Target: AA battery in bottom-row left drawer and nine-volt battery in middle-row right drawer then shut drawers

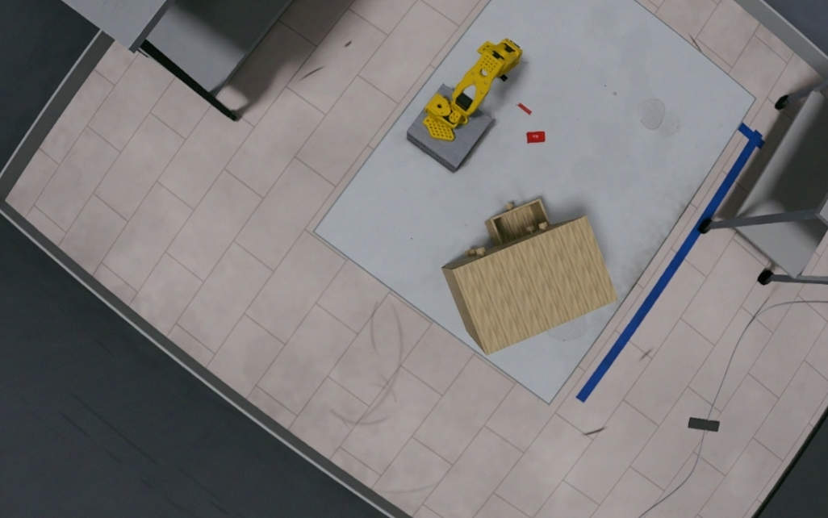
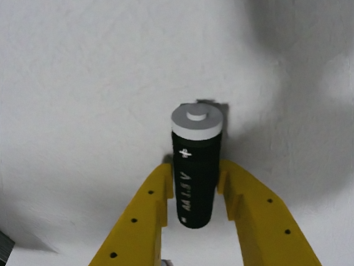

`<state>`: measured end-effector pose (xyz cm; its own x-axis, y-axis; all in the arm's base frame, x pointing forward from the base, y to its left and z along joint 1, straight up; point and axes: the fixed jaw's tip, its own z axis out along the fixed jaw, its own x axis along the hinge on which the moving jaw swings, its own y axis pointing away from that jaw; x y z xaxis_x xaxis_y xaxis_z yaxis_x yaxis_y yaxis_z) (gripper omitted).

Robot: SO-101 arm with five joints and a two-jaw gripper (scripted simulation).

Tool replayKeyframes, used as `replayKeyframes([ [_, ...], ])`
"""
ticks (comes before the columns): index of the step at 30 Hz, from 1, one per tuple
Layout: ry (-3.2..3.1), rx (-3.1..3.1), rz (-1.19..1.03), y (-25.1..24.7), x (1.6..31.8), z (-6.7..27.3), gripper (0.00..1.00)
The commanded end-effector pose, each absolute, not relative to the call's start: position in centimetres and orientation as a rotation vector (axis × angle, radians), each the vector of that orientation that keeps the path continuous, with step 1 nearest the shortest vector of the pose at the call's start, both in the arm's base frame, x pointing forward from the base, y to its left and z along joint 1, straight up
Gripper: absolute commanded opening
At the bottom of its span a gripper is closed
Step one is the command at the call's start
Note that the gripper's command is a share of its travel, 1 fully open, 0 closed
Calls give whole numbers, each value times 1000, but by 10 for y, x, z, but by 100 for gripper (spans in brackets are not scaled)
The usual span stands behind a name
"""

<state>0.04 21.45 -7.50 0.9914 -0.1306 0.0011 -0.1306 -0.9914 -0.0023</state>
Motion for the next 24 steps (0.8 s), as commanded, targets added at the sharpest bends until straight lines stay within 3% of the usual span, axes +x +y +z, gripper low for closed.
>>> replayKeyframes([
  [1,187,-3135,0,215,0,-78,7],
  [24,187,-3135,0,215,0,-78,0],
])
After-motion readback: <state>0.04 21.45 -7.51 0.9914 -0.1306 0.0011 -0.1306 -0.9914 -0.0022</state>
